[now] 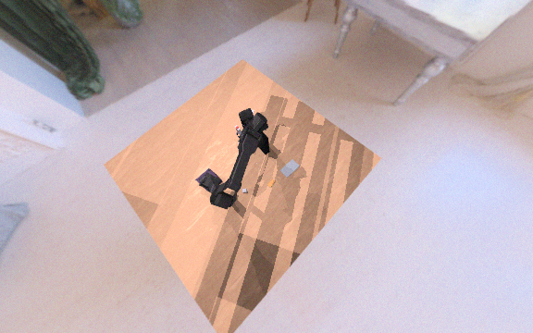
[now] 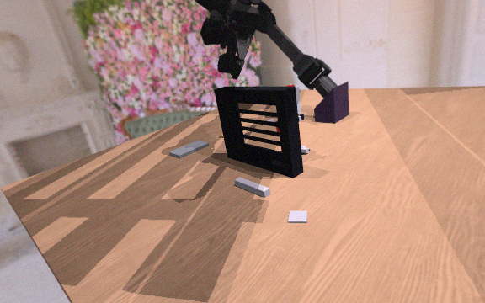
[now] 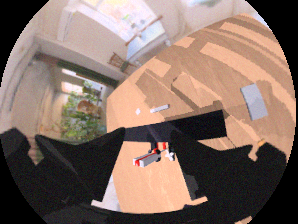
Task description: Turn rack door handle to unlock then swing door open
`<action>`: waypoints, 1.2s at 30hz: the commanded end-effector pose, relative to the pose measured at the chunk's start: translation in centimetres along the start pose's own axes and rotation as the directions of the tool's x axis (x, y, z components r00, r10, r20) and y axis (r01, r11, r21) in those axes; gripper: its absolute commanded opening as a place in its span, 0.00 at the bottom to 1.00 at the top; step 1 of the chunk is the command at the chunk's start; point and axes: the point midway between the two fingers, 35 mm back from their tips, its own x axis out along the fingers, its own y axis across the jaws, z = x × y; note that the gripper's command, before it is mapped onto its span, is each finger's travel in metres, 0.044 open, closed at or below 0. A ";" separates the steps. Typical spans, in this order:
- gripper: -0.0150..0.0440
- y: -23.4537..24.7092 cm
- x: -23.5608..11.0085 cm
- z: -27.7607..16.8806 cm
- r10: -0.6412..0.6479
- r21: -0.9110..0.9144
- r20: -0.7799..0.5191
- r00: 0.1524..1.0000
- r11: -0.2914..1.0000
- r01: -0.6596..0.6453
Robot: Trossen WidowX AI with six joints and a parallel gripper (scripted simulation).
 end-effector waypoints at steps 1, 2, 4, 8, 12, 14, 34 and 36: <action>0.74 0.8 1.0 -1.1 -0.061 -0.017 -0.069 0.996 0.998 0.060; 0.74 0.9 1.1 -1.4 -0.076 -0.023 -0.084 0.994 0.997 0.074; 0.74 1.2 1.5 -2.0 -0.107 -0.039 -0.112 0.988 0.994 0.103; 0.74 1.8 2.2 -3.3 -0.172 -0.076 -0.160 0.972 0.984 0.161; 0.74 2.4 2.8 -4.5 -0.238 -0.118 -0.198 0.951 0.969 0.218; 0.74 2.6 3.0 -5.0 -0.271 -0.140 -0.213 0.938 0.959 0.246; 0.74 4.7 3.7 -9.3 -0.592 -0.377 -0.252 0.765 0.788 0.486; 0.74 4.9 3.7 -9.6 -0.622 -0.398 -0.242 0.745 0.764 0.508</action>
